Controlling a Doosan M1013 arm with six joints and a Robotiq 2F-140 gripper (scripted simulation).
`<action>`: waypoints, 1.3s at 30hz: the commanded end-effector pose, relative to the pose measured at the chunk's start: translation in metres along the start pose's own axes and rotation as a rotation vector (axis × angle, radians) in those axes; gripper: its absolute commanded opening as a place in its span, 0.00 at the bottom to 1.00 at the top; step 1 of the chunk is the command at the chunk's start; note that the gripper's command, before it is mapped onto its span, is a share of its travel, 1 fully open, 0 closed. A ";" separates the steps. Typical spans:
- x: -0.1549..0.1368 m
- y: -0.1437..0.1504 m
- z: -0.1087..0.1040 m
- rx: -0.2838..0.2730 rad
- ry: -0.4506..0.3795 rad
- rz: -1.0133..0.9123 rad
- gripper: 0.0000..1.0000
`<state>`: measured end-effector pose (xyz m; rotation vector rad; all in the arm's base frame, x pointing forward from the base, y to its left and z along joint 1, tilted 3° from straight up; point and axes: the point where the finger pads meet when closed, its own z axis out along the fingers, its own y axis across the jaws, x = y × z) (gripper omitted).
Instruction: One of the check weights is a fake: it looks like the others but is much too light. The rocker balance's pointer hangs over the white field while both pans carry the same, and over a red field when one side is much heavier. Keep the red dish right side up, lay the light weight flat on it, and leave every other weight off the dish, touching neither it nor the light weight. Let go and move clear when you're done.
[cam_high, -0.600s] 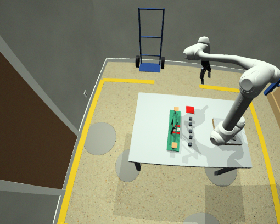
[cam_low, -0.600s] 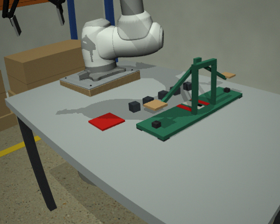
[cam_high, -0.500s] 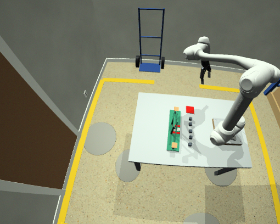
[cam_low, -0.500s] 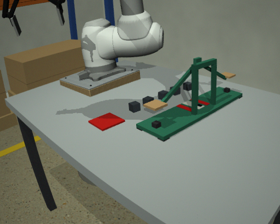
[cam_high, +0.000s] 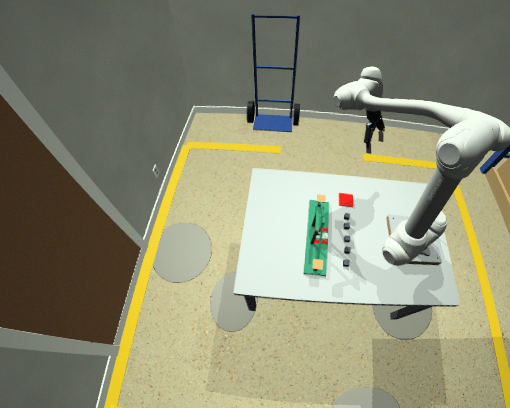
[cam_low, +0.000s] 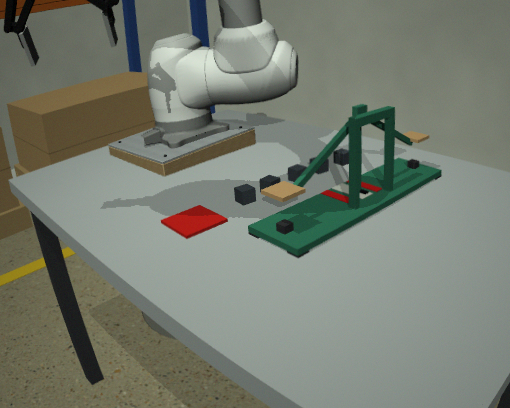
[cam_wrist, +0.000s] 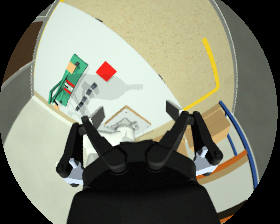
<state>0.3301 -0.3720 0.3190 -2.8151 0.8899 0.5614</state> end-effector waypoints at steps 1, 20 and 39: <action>0.000 -0.001 0.000 0.000 0.000 -0.001 1.00; 0.027 -0.201 0.078 -0.139 0.126 -0.193 1.00; -0.047 -0.404 0.206 -0.206 0.285 -0.441 1.00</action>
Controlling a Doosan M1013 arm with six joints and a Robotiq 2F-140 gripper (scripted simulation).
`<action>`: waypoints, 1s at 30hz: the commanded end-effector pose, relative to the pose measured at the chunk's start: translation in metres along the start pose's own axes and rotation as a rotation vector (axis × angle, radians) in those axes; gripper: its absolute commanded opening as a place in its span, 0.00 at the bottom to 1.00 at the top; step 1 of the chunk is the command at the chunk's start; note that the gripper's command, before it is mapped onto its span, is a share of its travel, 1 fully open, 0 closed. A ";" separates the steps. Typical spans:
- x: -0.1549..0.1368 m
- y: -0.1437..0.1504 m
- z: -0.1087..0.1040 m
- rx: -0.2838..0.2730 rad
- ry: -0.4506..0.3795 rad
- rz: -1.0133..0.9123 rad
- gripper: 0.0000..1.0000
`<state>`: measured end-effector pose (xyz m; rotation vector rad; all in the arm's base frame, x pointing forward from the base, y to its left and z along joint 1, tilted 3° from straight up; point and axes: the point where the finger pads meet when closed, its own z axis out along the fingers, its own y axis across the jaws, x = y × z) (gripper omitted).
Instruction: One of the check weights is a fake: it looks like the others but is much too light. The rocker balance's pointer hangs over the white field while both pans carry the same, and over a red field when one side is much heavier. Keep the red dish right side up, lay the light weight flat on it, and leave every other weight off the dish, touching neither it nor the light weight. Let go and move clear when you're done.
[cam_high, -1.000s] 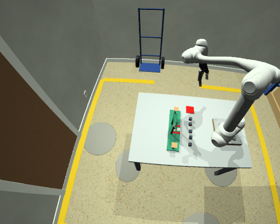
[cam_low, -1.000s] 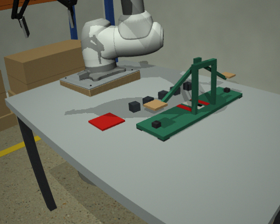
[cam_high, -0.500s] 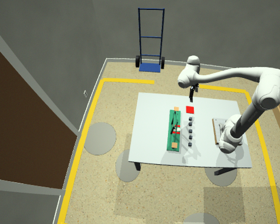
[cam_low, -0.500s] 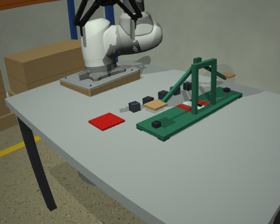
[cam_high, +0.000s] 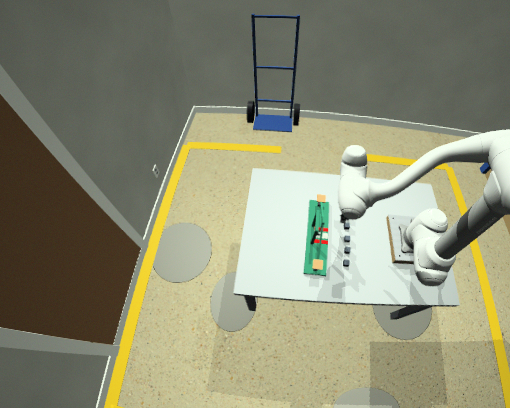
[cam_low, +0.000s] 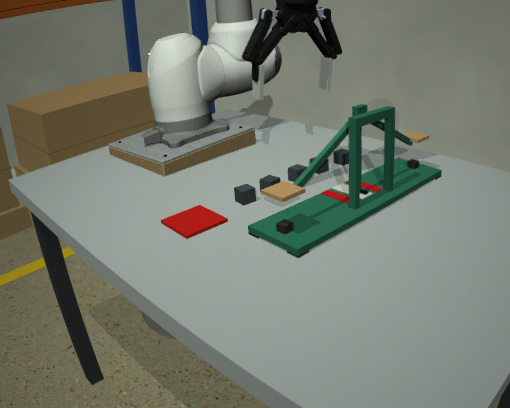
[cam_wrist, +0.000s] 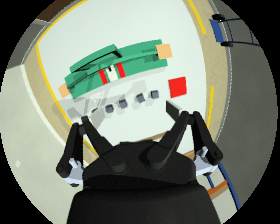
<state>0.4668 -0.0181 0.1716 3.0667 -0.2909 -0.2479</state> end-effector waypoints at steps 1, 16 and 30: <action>-0.009 -0.049 0.015 -0.010 0.037 -0.045 1.00; -0.082 -0.183 0.069 0.002 0.143 -0.209 1.00; -0.091 -0.193 0.074 0.005 0.152 -0.224 1.00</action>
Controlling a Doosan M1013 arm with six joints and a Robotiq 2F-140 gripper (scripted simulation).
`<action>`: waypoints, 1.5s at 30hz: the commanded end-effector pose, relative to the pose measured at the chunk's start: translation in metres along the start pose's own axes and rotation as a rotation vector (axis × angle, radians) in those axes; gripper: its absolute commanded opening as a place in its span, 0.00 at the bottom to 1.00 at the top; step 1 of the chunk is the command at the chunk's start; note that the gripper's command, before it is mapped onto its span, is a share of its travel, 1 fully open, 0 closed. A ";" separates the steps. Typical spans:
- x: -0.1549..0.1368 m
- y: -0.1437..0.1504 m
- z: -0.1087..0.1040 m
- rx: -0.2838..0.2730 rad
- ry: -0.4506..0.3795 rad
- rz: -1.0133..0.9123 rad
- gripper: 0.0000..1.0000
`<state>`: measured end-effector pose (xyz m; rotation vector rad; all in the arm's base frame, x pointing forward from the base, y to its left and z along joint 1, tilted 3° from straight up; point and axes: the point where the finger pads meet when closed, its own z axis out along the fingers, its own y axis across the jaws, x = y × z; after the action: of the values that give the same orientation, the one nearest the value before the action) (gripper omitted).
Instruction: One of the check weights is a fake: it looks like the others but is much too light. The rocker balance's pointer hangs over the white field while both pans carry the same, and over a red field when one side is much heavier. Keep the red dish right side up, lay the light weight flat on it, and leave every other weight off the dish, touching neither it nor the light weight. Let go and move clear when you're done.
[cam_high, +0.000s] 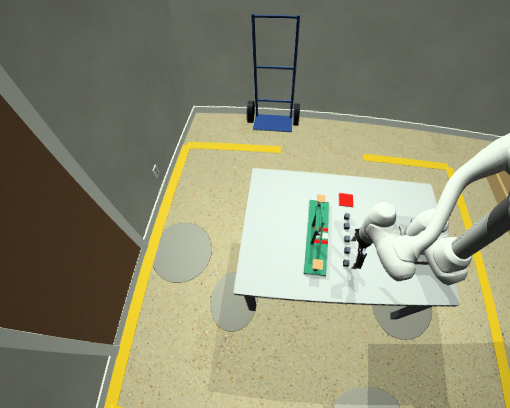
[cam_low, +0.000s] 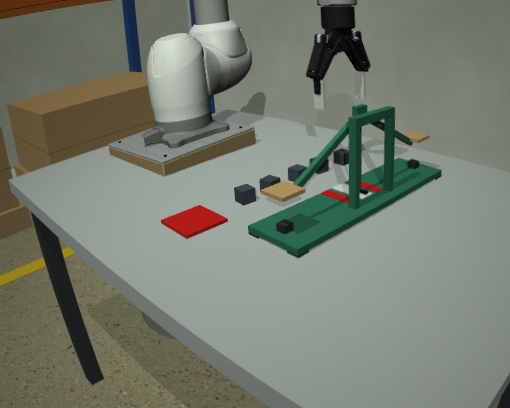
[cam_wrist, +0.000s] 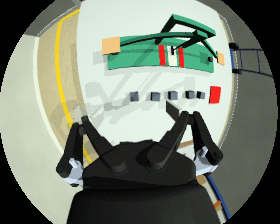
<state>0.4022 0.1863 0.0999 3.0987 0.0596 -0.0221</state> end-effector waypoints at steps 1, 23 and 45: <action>0.000 0.000 0.000 0.000 0.000 0.000 1.00; 0.000 0.001 0.025 0.013 -0.010 0.943 1.00; 0.000 0.001 0.033 0.000 -0.001 1.570 0.35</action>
<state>0.4021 0.1840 0.0666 2.2356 -2.1504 0.0299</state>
